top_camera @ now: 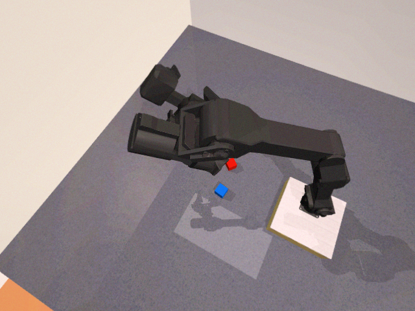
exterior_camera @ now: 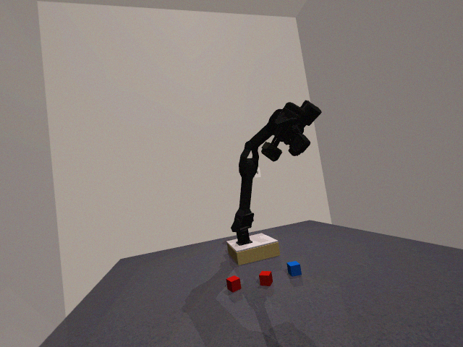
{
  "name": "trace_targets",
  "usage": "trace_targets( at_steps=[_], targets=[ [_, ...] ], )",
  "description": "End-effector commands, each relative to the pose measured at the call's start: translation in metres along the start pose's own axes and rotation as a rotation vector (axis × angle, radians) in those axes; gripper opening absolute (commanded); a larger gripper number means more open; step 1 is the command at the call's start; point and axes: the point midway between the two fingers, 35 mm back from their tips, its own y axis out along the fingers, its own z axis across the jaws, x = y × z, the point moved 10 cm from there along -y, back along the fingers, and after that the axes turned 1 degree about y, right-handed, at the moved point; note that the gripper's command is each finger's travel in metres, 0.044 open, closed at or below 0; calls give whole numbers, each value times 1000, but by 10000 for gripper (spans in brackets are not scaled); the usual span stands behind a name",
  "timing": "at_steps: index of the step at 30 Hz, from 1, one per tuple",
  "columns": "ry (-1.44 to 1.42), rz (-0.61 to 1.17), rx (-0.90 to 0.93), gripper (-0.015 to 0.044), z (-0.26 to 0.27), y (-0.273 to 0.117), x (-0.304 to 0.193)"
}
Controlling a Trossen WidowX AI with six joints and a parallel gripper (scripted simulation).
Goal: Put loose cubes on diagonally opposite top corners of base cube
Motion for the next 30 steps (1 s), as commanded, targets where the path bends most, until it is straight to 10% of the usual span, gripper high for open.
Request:
trace_targets(
  at_steps=[1, 6, 30],
  targets=[
    [8, -3, 4, 374, 1, 1, 0],
    [219, -59, 128, 265, 17, 38, 9],
    [1553, 261, 1062, 265, 172, 187, 11]
  ],
)
